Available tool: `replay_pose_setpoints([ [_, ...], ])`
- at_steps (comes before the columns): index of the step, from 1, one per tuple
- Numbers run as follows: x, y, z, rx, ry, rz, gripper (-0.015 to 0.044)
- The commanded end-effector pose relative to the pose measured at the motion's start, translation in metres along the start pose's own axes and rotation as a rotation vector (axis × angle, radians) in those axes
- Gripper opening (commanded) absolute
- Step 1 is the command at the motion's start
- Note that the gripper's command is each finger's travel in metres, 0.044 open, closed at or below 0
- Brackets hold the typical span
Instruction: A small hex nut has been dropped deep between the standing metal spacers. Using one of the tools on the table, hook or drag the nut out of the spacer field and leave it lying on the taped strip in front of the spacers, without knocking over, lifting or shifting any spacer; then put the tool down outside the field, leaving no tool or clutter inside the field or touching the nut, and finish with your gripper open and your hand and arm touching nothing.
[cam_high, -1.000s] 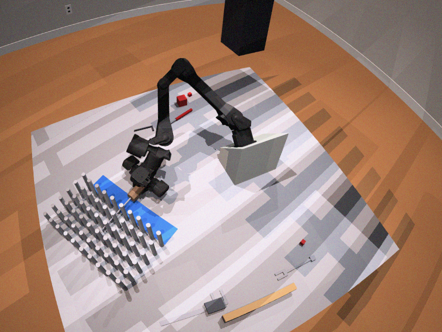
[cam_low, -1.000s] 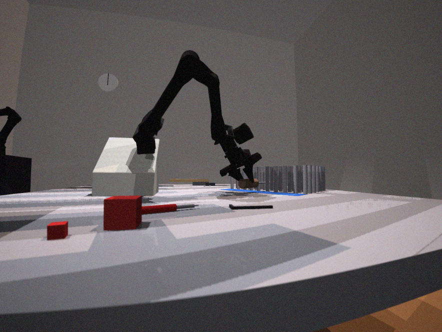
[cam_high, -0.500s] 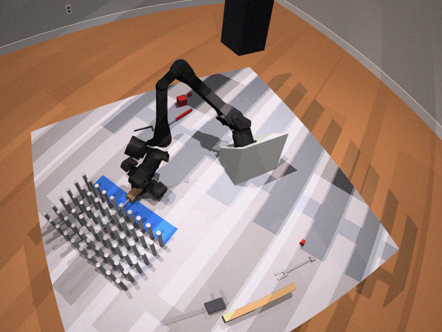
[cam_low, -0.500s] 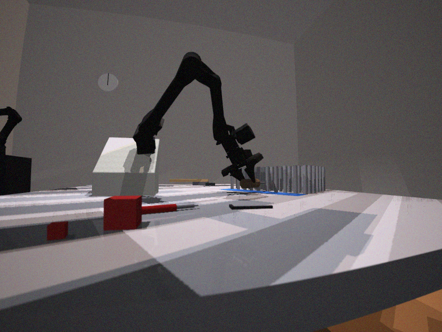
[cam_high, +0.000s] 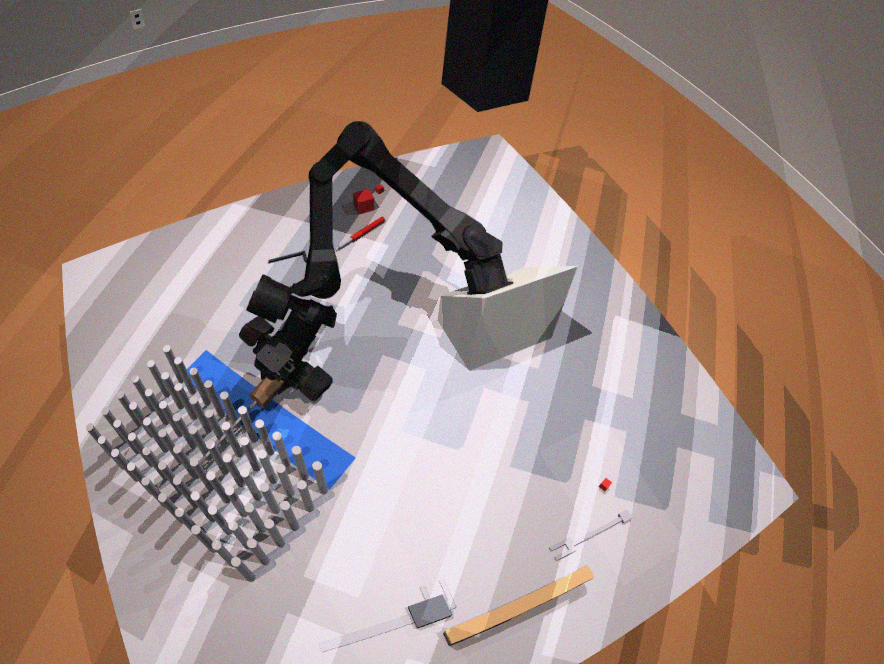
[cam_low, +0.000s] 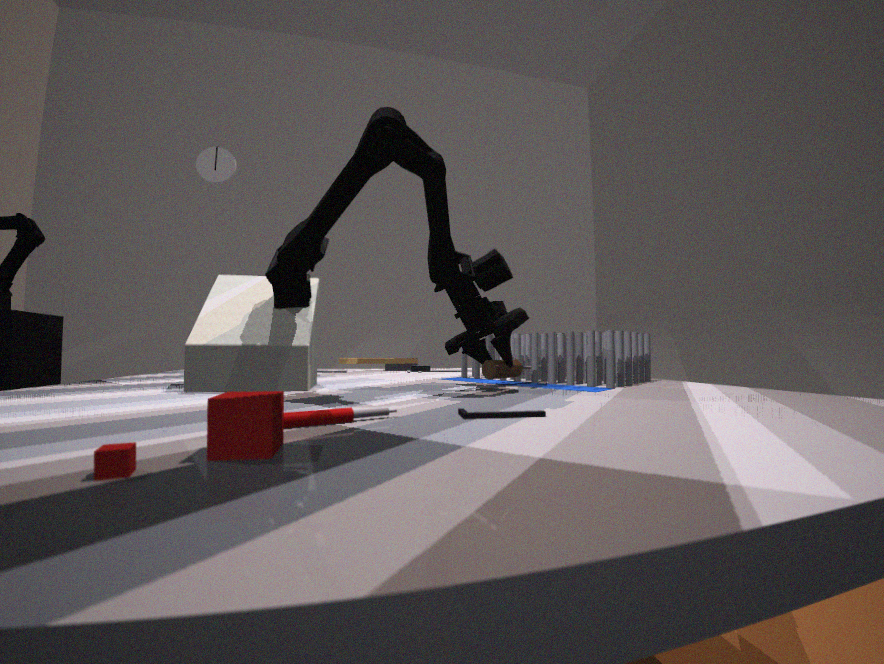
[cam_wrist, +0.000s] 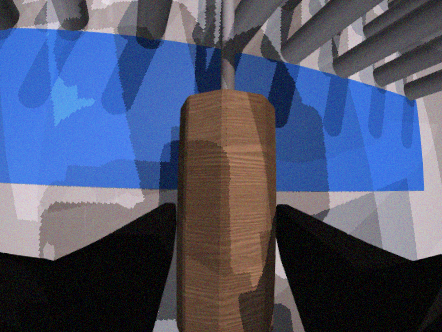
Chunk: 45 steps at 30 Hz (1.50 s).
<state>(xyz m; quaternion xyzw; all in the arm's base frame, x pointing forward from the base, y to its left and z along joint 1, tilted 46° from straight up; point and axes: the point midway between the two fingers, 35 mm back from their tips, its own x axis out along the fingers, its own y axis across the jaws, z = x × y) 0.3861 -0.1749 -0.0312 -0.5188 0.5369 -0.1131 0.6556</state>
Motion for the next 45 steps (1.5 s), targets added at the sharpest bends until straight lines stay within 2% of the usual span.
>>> replay_pose_setpoints([
  [1, 0.003, 0.0, 0.0, -0.001, -0.004, -0.002, 0.0],
  [45, 0.004, 0.01, -0.016, -0.005, -0.005, 0.0, 0.0],
])
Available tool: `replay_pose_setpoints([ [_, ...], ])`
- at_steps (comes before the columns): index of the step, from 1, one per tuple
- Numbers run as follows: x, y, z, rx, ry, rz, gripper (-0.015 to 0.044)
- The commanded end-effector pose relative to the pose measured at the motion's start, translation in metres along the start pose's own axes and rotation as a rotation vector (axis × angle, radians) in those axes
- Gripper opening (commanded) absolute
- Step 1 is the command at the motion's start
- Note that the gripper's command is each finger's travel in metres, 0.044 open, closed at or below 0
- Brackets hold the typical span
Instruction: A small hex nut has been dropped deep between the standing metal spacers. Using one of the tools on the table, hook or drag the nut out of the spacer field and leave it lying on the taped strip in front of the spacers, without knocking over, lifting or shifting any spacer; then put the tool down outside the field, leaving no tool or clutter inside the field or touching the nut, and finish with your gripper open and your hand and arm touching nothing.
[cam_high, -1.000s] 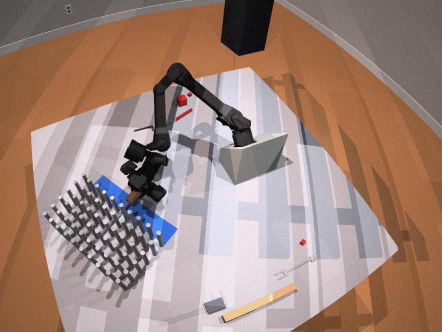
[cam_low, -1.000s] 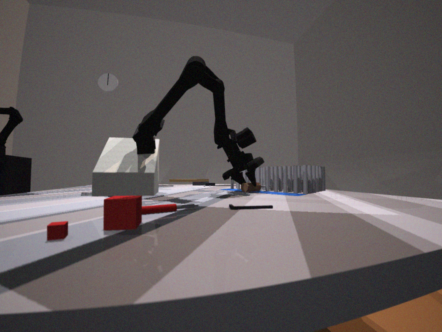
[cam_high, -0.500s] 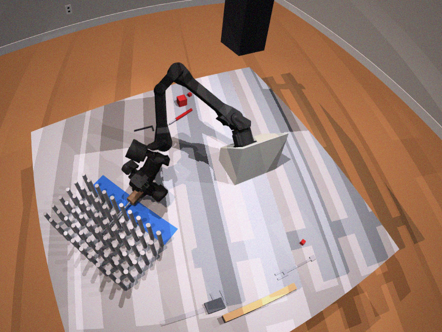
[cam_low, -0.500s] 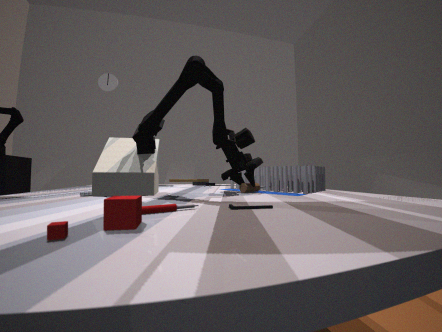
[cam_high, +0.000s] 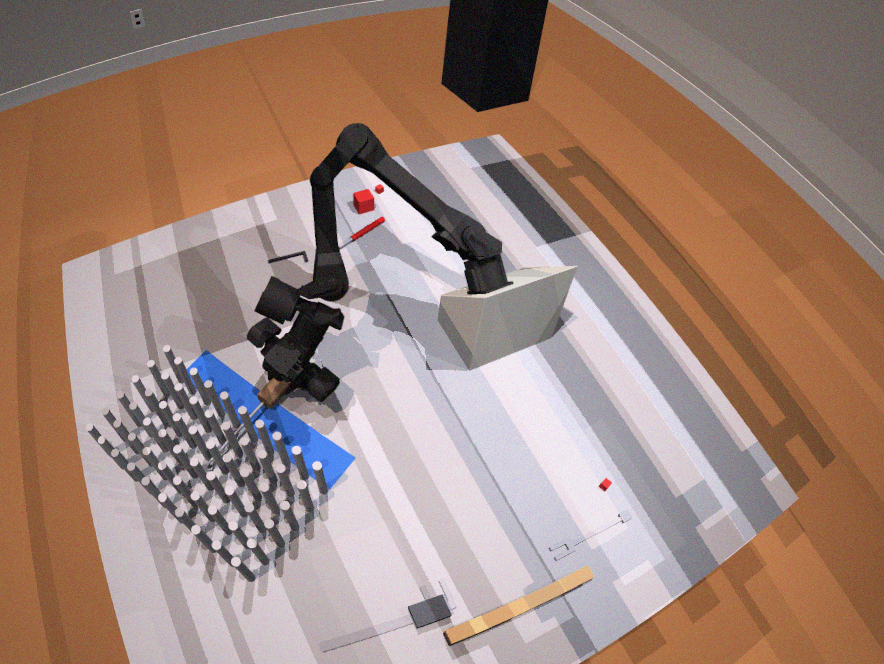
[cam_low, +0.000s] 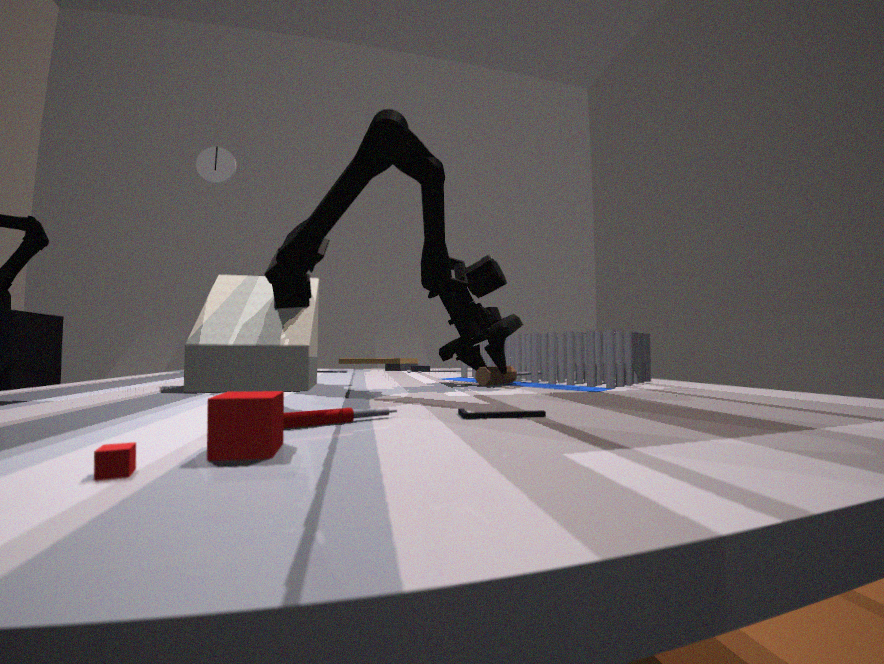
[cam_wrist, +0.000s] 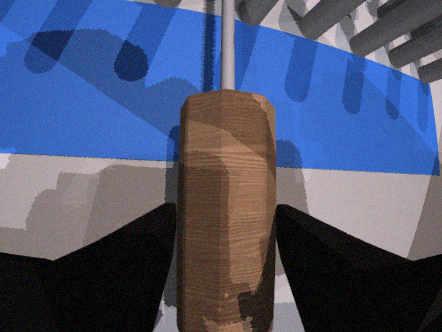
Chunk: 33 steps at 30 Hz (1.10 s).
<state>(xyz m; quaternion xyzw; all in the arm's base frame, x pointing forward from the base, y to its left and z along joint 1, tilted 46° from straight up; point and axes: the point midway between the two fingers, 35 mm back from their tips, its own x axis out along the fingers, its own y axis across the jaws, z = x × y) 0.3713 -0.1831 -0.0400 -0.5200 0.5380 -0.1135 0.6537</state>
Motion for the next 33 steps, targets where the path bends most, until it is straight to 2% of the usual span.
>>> replay_pose_setpoints([
  [1, -0.001, 0.001, -0.001, -0.002, -0.008, 0.001, 0.0],
  [33, -0.009, 0.003, -0.019, -0.003, -0.008, 0.002, 0.0],
])
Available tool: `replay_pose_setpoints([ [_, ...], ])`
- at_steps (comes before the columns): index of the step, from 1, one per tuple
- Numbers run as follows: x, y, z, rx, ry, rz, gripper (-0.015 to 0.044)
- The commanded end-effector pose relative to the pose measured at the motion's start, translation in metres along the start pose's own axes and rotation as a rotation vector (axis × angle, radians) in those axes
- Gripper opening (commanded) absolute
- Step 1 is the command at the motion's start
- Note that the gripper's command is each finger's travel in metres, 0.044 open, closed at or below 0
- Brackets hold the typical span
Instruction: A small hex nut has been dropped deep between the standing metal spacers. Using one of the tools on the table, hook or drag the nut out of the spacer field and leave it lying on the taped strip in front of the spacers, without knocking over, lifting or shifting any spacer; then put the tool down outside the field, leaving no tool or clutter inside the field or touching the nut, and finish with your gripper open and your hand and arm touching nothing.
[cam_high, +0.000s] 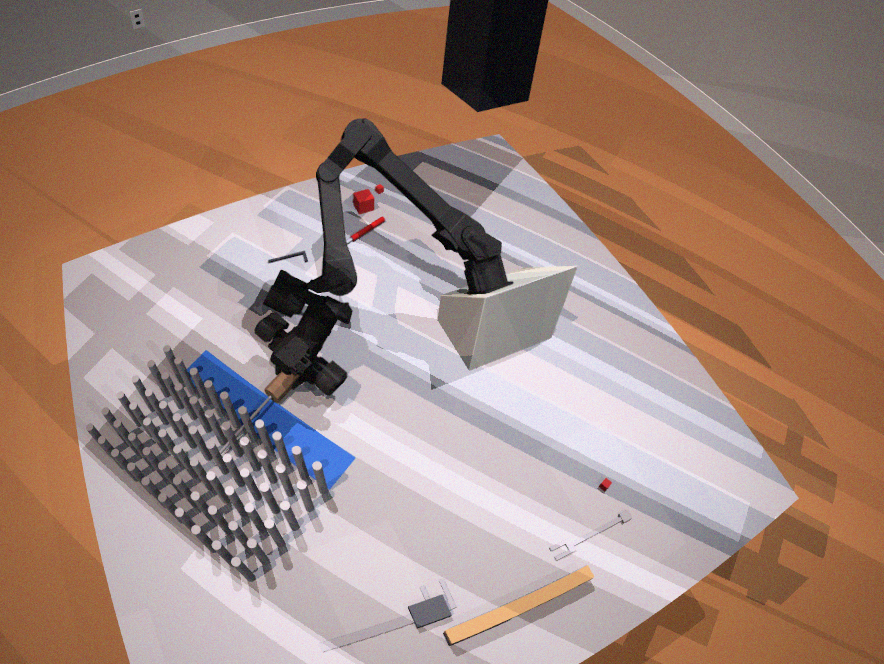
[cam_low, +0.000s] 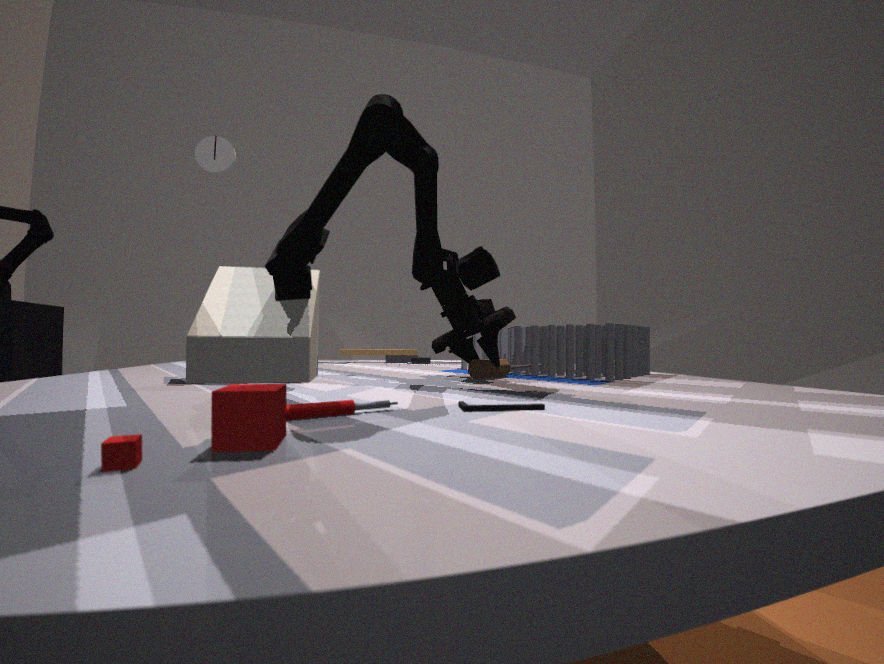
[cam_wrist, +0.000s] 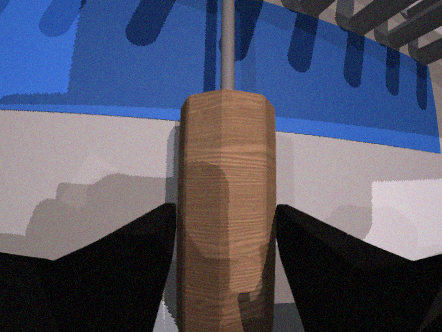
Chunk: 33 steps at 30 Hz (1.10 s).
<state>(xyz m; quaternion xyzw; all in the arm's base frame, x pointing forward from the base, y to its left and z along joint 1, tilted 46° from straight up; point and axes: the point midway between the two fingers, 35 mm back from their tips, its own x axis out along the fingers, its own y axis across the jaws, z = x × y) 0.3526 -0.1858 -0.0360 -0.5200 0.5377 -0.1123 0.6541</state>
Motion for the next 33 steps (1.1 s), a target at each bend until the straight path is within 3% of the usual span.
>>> replay_pose_setpoints([
  [1, -0.002, 0.0, -0.002, -0.002, -0.006, 0.0, 0.0],
  [33, -0.01, 0.001, -0.021, -0.003, -0.005, 0.001, 0.0],
])
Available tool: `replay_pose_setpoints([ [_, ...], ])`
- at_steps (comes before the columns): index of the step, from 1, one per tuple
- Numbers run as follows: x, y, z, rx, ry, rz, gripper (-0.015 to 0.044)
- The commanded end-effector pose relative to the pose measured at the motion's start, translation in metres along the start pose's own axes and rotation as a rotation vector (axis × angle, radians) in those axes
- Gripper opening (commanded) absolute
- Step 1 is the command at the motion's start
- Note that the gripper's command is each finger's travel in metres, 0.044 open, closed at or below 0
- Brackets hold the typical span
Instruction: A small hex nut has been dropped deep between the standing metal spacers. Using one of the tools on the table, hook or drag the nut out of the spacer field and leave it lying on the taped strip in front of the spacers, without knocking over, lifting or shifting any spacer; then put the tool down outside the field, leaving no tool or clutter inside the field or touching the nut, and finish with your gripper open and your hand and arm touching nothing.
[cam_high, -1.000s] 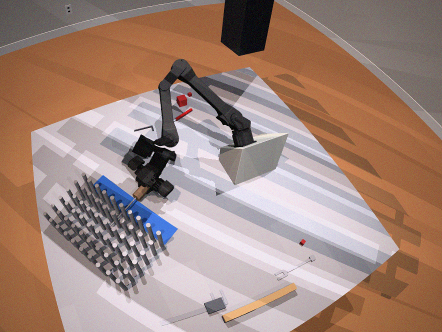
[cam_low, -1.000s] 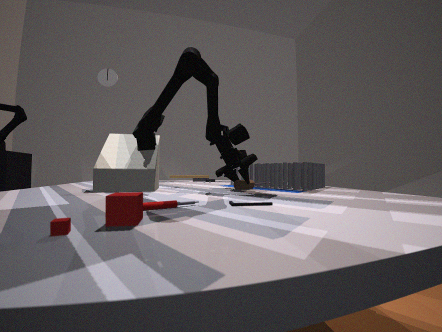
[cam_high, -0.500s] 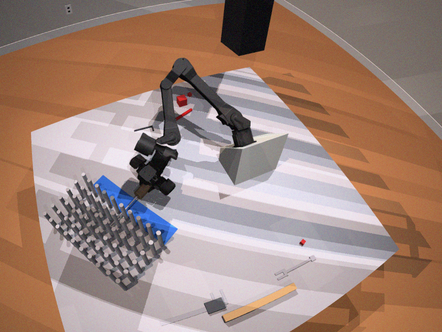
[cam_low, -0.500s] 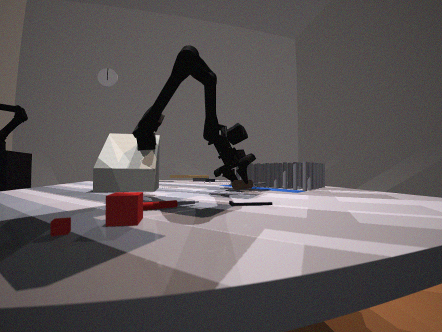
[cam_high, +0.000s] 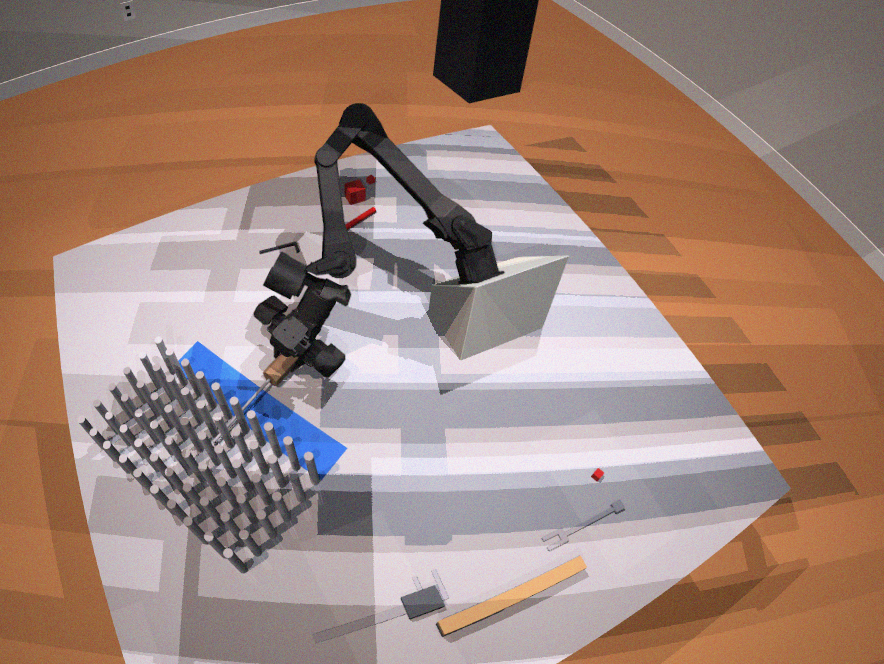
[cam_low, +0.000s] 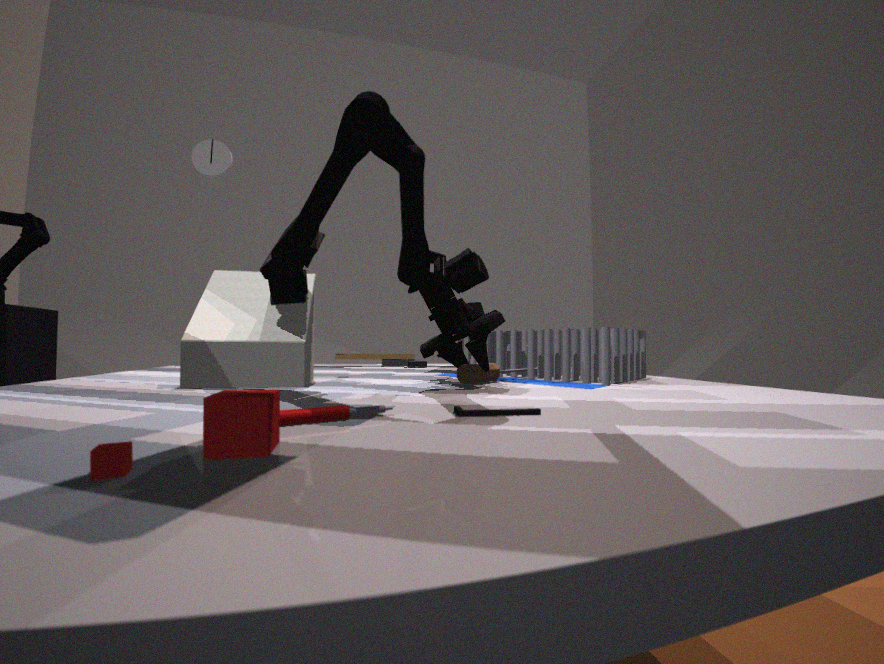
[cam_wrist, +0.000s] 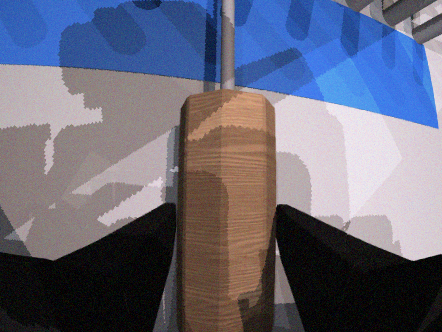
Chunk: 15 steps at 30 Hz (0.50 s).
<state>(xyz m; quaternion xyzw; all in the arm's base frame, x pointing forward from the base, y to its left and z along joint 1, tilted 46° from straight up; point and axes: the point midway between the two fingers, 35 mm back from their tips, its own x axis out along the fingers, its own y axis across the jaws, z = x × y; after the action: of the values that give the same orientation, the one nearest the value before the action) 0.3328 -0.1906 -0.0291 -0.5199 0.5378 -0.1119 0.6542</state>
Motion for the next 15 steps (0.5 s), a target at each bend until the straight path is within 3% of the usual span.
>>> replay_pose_setpoints([
  [1, -0.0017, 0.0002, -0.0023, -0.002, -0.005, 0.0, 0.0],
  [15, -0.0055, 0.0003, -0.0111, -0.003, -0.004, 0.001, 0.0],
])
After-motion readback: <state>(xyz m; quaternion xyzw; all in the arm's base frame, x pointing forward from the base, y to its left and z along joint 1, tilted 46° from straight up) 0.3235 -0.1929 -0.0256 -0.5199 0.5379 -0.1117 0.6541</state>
